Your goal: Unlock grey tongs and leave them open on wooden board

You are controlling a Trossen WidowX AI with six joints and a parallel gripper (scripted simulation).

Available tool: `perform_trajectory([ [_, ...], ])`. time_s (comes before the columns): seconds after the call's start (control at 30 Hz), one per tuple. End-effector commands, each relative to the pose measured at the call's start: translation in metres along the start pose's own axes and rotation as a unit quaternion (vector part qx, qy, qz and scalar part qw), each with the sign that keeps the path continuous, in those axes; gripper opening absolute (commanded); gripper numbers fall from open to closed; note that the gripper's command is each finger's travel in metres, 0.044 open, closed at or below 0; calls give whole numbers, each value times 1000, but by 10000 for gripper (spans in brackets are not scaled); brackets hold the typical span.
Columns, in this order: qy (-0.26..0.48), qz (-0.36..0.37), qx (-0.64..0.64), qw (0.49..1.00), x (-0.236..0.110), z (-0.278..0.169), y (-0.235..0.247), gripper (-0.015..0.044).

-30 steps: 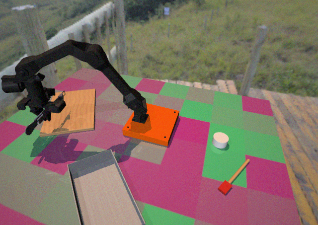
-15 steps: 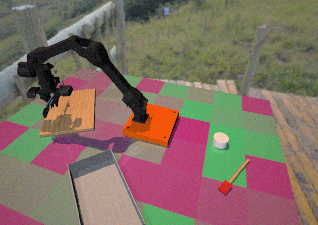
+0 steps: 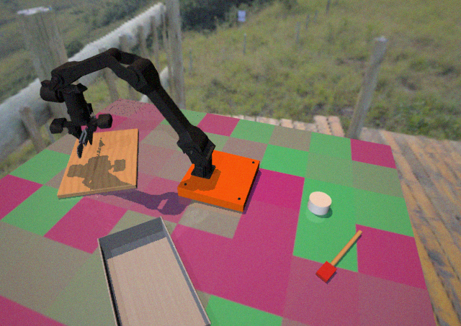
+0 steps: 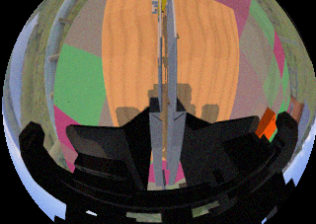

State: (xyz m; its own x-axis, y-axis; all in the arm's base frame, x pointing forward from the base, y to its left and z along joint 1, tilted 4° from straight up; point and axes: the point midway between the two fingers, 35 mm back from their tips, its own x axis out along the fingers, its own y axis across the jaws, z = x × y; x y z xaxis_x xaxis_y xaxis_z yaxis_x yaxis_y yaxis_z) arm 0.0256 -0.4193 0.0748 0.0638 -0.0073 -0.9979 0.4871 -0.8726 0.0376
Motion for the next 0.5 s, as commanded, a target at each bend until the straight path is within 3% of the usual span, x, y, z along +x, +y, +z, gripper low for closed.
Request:
perform_trajectory([
  [0.0, -4, 0, -4, 1000, -1, 1, 0, -150],
  [0.47, -208, -50, -13, 977, -10, -1, -4, -150],
])
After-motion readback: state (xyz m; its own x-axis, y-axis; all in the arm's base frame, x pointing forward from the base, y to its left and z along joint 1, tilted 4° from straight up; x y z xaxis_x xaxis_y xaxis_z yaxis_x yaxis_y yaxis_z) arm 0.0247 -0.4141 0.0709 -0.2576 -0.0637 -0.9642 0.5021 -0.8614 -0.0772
